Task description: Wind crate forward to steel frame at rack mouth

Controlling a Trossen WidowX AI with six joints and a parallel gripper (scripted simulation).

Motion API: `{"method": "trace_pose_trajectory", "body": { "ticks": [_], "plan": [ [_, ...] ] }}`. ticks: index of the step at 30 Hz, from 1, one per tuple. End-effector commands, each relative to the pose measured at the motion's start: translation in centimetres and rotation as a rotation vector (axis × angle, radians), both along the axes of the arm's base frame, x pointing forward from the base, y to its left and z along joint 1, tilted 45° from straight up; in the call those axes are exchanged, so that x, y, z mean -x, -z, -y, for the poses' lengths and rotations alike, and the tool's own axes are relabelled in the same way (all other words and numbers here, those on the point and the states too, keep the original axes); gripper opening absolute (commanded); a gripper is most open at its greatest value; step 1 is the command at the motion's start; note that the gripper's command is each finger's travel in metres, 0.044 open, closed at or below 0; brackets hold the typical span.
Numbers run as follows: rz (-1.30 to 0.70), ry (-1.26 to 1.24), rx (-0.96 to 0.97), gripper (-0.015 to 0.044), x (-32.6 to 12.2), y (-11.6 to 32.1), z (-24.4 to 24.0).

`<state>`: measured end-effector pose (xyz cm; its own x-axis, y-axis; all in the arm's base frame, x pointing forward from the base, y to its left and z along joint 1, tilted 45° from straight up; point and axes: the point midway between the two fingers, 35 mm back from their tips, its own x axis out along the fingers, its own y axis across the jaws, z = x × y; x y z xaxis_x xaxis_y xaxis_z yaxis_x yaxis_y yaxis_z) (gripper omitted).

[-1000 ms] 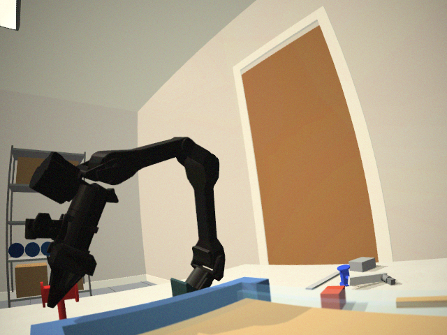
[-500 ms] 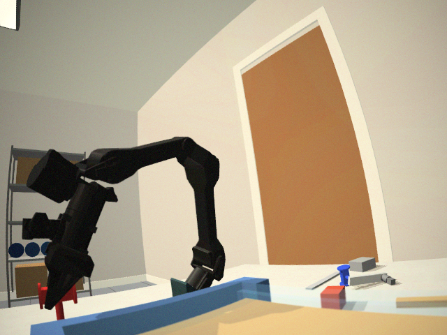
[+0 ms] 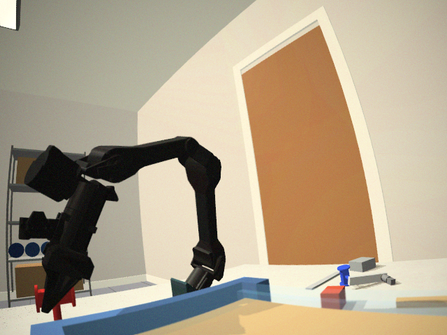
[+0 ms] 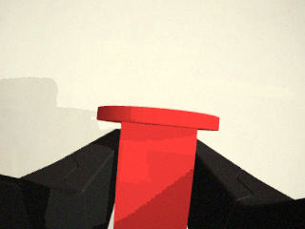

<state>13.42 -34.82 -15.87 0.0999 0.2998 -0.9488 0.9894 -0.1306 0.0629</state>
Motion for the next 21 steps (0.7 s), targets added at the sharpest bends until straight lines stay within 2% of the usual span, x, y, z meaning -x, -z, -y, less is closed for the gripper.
{"method": "trace_pose_trajectory", "body": {
  "ticks": [1,21],
  "plan": [
    [0.043,-0.015,0.005,0.0000,-2.5,-0.3,0.0],
    [0.045,-0.015,0.005,0.0000,-4.6,-0.7,0.0]
  ]
}}
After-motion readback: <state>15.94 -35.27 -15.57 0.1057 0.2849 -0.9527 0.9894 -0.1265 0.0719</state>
